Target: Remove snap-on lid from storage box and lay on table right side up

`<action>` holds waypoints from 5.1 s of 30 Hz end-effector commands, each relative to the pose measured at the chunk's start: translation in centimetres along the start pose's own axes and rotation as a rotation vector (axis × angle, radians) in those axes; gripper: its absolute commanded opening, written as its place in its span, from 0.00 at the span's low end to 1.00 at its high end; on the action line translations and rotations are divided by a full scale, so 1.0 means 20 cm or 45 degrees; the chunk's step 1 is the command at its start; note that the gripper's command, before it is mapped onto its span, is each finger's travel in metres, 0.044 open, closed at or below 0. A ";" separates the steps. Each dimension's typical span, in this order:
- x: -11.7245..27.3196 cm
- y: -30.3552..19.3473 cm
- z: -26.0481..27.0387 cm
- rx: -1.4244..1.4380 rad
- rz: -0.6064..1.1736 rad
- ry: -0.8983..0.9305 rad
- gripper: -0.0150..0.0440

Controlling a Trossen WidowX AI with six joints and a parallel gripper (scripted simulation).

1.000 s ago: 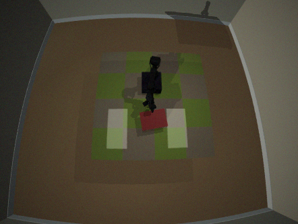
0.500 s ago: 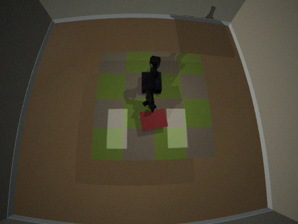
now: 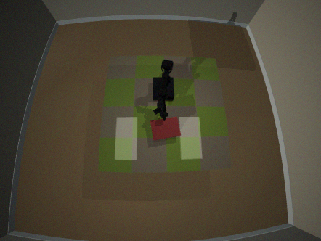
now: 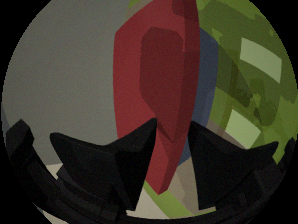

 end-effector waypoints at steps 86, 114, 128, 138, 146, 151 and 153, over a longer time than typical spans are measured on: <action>0.02 -0.01 0.05 0.000 -0.001 0.004 0.25; 0.01 -0.01 0.06 0.000 -0.001 0.004 0.25; 0.01 -0.01 0.06 0.000 -0.001 0.005 0.25; 0.02 -0.01 0.07 -0.002 -0.004 0.002 0.25; 0.05 -0.02 0.11 -0.003 -0.005 0.002 0.25; 0.06 -0.03 0.14 -0.003 -0.005 0.002 0.25; 0.07 -0.03 0.15 -0.003 -0.005 0.002 0.25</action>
Point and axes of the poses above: the point midway between the two fingers, 35 mm back from their tips, its own x axis back along the fingers, its own z axis across the jaws, y = z × x, the point moved 8 cm from there along x, back along the fingers, and after that the axes turned 11 degrees about -x, right-handed, at the moved point
